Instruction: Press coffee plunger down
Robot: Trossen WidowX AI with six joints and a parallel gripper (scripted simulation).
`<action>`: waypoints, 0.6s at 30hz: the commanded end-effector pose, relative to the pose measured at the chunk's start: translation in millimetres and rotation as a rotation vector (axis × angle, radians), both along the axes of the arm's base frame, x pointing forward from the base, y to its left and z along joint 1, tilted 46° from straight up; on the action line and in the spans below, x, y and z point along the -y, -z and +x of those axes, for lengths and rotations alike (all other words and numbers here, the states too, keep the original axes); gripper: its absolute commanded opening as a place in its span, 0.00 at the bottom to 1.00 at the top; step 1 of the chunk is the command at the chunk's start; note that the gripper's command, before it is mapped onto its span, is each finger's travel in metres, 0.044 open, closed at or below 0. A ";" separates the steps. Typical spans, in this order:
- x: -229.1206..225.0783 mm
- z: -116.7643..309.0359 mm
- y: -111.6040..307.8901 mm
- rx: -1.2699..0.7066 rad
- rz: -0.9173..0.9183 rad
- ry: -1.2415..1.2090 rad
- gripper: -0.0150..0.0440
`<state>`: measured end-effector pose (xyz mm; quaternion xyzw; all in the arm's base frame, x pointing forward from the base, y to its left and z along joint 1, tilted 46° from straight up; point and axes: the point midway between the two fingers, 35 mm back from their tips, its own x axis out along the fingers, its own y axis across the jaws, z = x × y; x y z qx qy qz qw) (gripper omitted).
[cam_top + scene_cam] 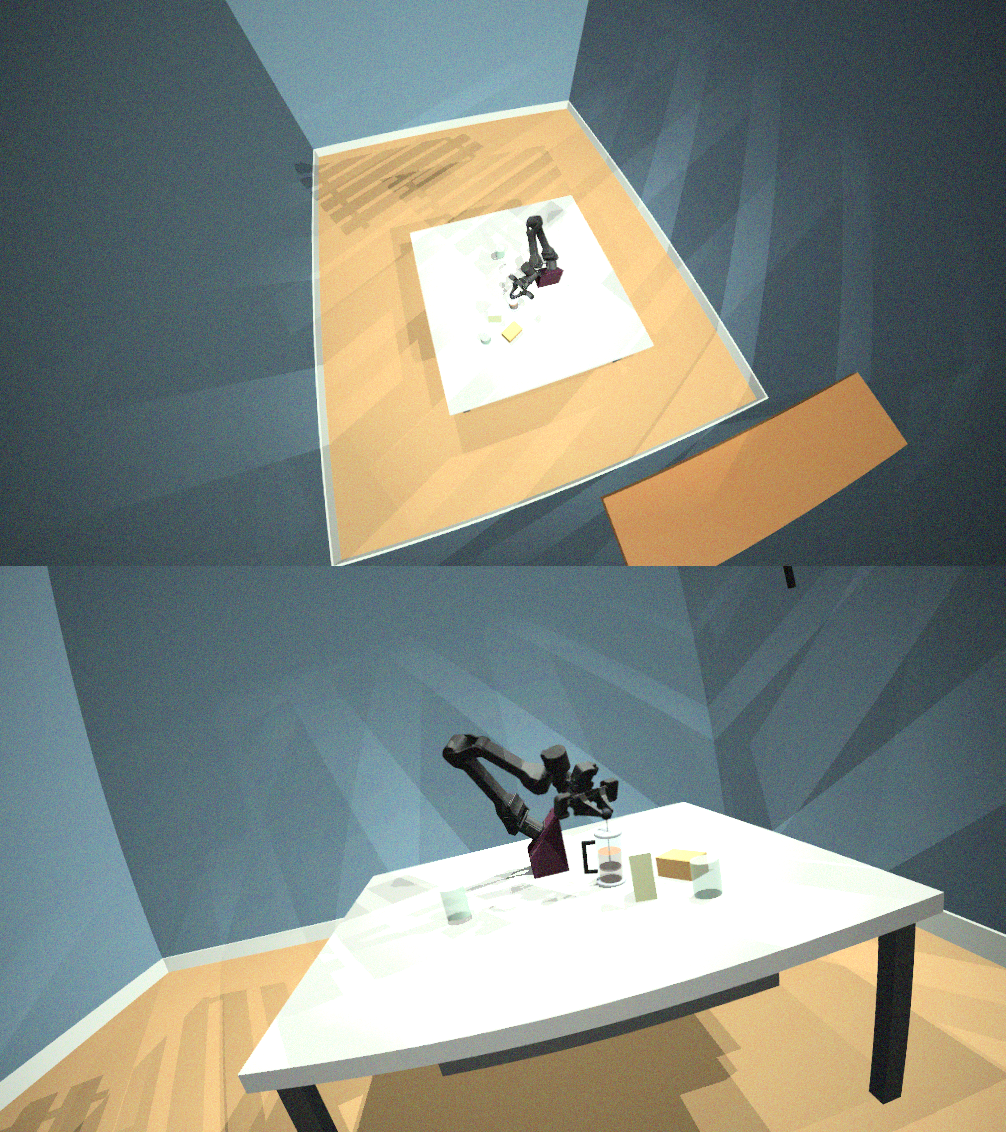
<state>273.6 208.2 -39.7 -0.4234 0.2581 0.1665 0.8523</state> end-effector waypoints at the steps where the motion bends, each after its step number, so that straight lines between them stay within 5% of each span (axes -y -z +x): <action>1: 15.2 0.6 13.2 -0.031 -0.047 0.025 0.45; 18: 11.3 4.4 14.0 -0.031 -0.046 0.025 0.45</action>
